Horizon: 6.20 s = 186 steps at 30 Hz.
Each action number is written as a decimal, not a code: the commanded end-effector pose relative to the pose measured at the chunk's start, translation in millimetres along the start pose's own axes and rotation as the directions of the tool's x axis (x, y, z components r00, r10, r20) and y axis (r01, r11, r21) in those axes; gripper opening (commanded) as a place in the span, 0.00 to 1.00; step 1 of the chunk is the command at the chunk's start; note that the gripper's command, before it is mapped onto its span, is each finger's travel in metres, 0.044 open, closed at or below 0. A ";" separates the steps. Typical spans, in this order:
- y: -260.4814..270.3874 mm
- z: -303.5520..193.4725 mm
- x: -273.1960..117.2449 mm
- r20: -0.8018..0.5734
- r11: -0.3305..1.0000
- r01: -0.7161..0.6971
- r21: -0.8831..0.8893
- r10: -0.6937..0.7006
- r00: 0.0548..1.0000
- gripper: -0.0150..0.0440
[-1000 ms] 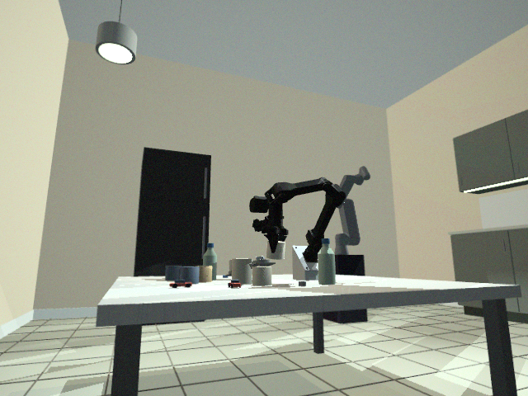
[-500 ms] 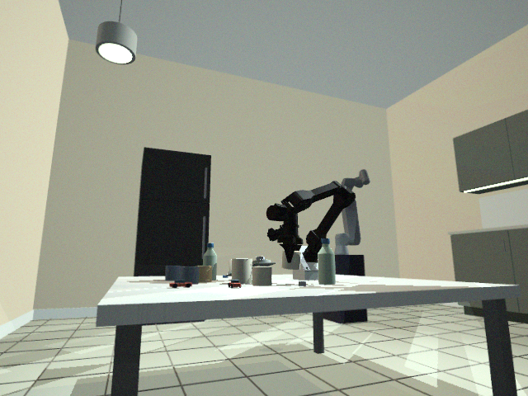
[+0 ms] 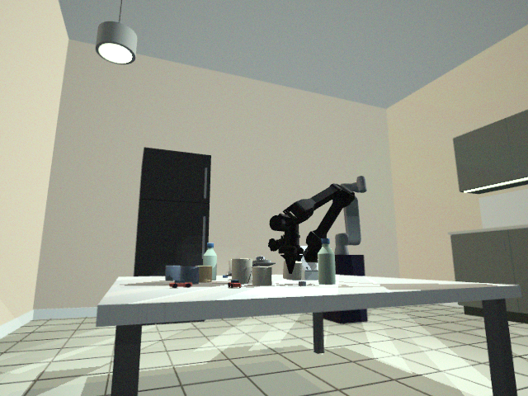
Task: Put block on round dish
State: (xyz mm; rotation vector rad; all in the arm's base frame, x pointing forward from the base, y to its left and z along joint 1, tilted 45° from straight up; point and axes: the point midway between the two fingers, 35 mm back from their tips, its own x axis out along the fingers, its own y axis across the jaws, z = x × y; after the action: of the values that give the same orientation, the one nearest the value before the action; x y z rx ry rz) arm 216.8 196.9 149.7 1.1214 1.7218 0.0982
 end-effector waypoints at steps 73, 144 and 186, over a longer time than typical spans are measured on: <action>-3.4 96.6 -79.9 0.115 0.540 0.082 -0.838 0.029 0.993 0.69; -44.2 143.3 -41.5 0.014 -0.097 0.014 -0.995 -0.001 1.000 0.39; -146.3 246.8 -122.0 0.050 -0.088 0.047 -0.995 -0.032 0.998 0.25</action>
State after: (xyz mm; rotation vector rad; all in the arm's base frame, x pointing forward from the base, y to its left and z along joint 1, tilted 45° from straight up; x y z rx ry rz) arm 321.9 -58.2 62.2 -0.1815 1.0339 1.2102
